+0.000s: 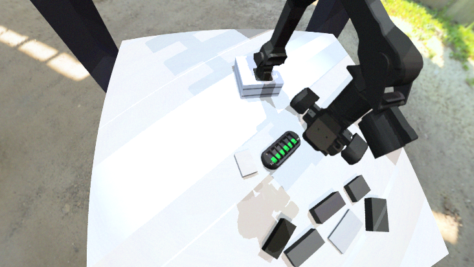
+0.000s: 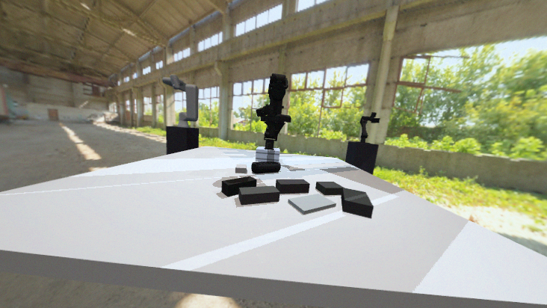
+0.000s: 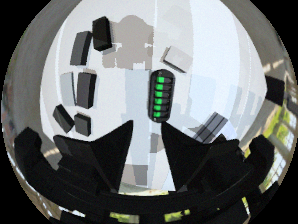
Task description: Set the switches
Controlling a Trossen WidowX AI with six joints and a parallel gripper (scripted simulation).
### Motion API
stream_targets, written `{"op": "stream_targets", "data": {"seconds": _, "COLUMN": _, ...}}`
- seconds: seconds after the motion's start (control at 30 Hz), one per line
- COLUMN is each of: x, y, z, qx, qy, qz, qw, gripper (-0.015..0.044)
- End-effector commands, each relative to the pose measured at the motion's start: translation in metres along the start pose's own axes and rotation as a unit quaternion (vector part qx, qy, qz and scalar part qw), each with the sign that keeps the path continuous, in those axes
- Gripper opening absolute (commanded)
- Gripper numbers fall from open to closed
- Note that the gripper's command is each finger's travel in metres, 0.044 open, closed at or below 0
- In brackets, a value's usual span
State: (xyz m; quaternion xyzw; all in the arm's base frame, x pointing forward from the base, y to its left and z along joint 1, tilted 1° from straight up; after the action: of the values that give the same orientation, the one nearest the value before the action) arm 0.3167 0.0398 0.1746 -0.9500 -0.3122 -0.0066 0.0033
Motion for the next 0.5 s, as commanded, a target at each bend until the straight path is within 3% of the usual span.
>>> {"op": "stream_targets", "data": {"seconds": 0.0, "x": -0.0010, "y": -0.0005, "z": -0.0052, "qx": 0.002, "qy": -0.003, "qz": -0.001, "qw": 1.000, "gripper": 0.0046}}
{"op": "stream_targets", "data": {"seconds": 0.07, "x": -0.0010, "y": -0.0005, "z": -0.0052, "qx": 0.002, "qy": -0.003, "qz": -0.001, "qw": 1.000, "gripper": 0.0000}}
{"op": "stream_targets", "data": {"seconds": 0.47, "x": -0.0010, "y": -0.0005, "z": -0.0052, "qx": 0.002, "qy": -0.003, "qz": -0.001, "qw": 1.000, "gripper": 0.0000}}
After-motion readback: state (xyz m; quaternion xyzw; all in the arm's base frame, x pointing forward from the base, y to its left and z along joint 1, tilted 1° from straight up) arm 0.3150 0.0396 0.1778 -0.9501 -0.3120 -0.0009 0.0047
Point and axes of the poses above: the point midway between the two fingers, 35 mm back from their tips, its own z axis out along the fingers, its own x axis across the jaws, y = z × x, the point moved 4 cm from there along -z, back along the fingers, and after that the axes turned 3 degrees about -z, right-handed, at the moved point
